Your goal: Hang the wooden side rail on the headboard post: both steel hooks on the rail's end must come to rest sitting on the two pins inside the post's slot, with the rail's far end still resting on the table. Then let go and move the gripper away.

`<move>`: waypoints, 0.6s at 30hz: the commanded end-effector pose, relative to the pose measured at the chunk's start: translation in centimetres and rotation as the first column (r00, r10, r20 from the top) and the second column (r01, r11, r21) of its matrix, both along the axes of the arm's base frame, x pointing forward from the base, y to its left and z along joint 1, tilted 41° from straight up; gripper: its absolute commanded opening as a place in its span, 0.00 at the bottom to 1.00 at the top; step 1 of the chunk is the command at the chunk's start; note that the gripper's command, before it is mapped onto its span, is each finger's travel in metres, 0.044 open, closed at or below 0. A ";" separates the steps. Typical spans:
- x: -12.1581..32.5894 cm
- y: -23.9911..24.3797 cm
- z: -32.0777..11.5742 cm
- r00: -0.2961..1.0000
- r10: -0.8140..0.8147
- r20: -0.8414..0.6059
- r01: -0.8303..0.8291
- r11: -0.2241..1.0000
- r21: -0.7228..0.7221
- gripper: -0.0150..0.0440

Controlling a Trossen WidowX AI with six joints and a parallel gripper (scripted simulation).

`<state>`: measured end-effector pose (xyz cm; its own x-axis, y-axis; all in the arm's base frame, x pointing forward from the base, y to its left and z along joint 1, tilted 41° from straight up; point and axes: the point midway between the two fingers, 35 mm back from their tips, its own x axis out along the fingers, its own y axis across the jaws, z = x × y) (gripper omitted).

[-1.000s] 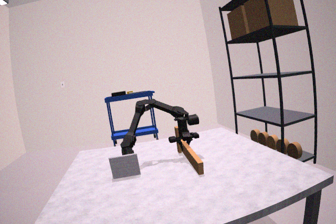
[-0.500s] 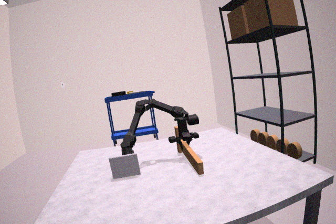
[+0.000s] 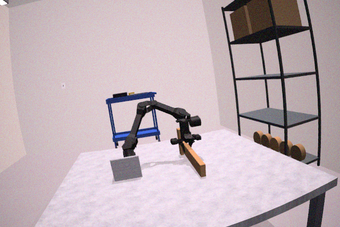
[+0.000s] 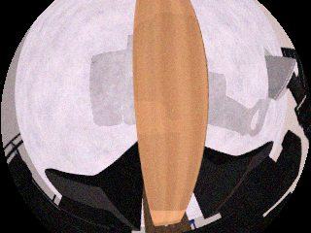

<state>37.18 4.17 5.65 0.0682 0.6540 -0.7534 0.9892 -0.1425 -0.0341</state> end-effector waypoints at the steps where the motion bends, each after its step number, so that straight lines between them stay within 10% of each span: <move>1: 0.2 -0.1 0.3 1.000 -0.005 0.002 0.005 1.000 0.000 0.25; 18: 0.3 0.0 0.4 1.000 -0.005 0.002 0.005 1.000 0.000 0.25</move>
<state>37.29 4.31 5.86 0.0664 0.6548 -0.7529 0.9893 -0.1417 -0.0359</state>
